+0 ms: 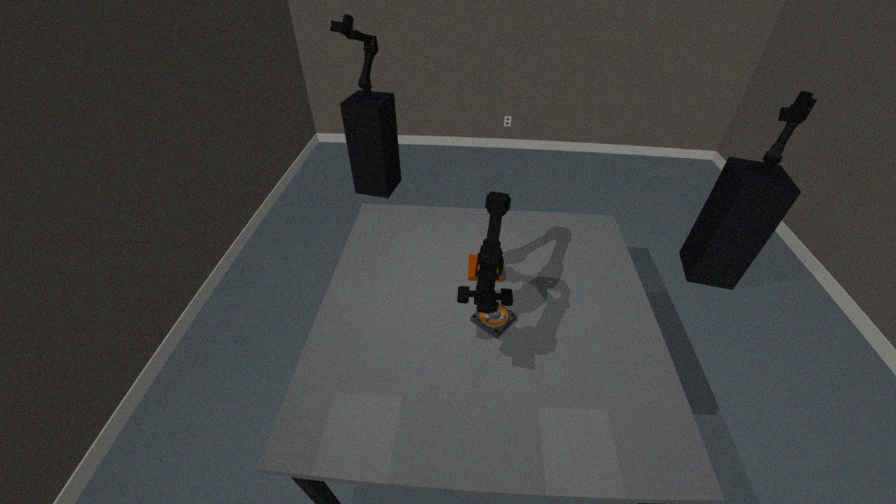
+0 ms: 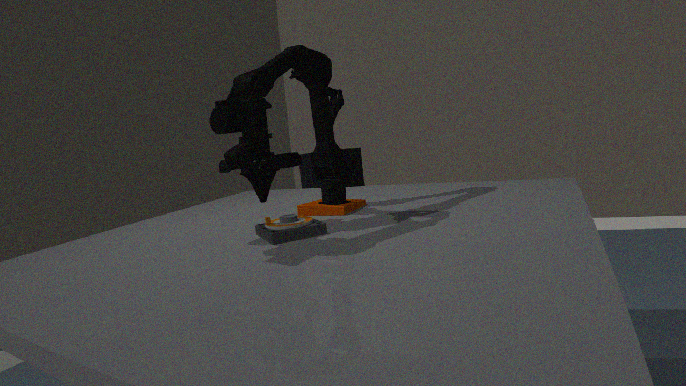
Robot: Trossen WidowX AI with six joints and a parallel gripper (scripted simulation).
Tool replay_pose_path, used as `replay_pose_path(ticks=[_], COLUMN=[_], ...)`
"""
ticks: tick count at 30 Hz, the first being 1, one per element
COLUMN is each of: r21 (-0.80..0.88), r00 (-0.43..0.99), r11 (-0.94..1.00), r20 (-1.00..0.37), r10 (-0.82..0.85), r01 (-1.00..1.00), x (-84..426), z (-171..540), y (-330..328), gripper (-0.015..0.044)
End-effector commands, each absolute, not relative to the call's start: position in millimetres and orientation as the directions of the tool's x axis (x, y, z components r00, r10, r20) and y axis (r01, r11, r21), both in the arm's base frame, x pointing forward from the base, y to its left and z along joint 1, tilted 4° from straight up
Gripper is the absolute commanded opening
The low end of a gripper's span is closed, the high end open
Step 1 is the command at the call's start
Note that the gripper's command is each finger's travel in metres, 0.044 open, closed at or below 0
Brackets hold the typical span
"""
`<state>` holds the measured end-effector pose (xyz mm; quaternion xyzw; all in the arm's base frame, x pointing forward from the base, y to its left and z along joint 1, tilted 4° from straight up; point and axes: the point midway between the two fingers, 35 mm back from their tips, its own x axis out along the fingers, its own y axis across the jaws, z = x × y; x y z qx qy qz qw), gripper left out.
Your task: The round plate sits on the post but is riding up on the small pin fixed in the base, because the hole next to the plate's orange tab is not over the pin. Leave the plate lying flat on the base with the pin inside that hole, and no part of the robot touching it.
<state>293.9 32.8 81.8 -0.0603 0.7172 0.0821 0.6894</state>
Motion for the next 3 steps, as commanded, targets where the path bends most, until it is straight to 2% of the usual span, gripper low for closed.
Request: replay_pose_path(ticks=[1,3], r21=[0.035,0.035], r00=[-0.044,-0.044], r11=[0.979,0.979], r20=[-0.999,-0.999], r10=[0.026,0.026], r01=[-0.2,-0.2], x=[293.5,293.5], z=[80.8,80.8], y=[32.9,32.9], gripper=[0.0,0.0])
